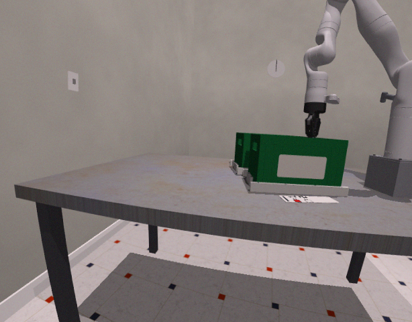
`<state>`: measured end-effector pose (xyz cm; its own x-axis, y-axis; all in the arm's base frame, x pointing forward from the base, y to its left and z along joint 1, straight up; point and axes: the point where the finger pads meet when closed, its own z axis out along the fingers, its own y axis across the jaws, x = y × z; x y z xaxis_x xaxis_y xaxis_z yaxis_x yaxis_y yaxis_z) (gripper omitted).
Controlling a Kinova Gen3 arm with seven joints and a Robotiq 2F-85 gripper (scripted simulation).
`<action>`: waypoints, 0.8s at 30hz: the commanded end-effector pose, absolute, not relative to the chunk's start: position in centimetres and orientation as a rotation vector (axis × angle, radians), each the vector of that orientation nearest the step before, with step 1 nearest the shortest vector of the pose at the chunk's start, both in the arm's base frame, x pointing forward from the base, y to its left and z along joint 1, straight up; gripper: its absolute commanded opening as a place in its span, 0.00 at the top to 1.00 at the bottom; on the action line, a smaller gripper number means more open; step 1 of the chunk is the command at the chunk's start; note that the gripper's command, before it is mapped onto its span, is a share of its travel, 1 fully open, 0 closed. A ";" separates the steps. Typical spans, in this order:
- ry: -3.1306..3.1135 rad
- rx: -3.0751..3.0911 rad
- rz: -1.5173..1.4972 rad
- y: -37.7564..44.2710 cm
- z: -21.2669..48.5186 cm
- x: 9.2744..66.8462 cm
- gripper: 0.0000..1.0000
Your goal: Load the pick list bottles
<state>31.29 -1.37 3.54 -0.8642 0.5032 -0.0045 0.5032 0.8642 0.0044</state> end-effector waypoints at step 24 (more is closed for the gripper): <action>3.026 0.817 0.005 -1.4 3.2 31.3 0.33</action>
<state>31.30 -1.37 3.15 -0.8642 0.5032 -0.0047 0.5032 0.8642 0.0045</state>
